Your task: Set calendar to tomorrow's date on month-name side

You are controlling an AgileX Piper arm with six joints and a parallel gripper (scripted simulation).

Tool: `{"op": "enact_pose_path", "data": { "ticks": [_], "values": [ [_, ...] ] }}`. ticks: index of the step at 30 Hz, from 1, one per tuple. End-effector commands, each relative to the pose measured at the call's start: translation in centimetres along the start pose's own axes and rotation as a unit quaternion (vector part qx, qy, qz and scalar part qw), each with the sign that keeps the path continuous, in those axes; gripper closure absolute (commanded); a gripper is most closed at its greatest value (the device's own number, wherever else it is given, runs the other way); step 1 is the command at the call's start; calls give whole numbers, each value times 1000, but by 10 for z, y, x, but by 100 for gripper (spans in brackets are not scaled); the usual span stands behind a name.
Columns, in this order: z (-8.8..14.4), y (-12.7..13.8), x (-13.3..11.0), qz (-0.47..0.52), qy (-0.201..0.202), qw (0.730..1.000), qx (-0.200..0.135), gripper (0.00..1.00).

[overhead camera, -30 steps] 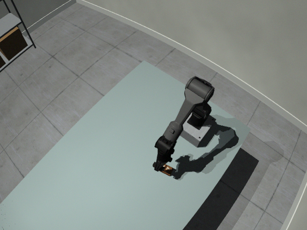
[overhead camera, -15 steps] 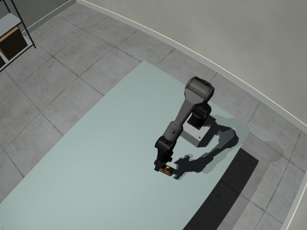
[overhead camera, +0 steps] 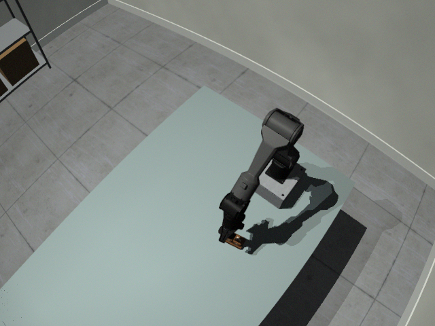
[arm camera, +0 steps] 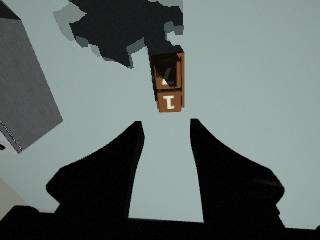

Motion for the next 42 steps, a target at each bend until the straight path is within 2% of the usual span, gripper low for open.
{"op": "enact_pose_path", "data": {
  "ticks": [1, 24, 42],
  "values": [
    [-1, 0, 0, -1, -1, 1000, 1, 36],
    [-4, 0, 0, -2, 3, 1000, -1, 36],
    [-26, 0, -1, -3, 5, 1000, -1, 36]
  ]
}}
Point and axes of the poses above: the point where the finger pads meet when closed, its own z axis back along the fingers, its own y axis across the jaws, x = y × z, the point moved 1 cm from there along z, back along the fingers, and after that the axes turned 1 degree about -z, right-handed, at the moved point
